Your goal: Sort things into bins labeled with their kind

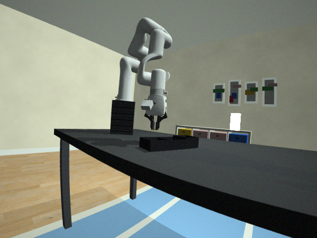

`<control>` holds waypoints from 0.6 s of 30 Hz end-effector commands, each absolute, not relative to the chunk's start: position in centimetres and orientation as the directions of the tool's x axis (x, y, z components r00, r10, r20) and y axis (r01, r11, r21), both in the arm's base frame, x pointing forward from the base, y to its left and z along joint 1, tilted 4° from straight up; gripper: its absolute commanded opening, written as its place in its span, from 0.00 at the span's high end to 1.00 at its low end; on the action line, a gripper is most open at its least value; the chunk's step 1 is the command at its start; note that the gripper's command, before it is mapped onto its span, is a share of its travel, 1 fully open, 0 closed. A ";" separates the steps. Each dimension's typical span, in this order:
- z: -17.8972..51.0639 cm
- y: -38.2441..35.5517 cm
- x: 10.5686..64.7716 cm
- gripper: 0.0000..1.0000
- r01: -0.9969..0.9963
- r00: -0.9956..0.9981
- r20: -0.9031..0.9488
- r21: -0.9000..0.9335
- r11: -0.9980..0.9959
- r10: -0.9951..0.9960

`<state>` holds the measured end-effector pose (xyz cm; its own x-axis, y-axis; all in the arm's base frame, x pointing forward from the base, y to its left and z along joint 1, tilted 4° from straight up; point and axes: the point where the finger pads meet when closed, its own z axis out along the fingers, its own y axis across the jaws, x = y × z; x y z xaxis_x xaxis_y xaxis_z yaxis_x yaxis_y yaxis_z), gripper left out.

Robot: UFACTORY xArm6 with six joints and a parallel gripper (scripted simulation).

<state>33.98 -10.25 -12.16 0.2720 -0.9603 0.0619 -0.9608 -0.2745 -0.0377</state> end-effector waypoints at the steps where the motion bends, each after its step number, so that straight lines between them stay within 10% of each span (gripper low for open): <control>1: -12.0 -10.3 34.0 1.00 -0.961 0.272 0.065 -0.035 -0.275 -0.960; 18: -11.6 -10.1 34.9 1.00 -0.983 0.175 0.061 -0.044 -0.178 -0.983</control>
<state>33.94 -10.20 -11.45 0.2661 -0.9619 0.0622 -0.9626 -0.2686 -0.0367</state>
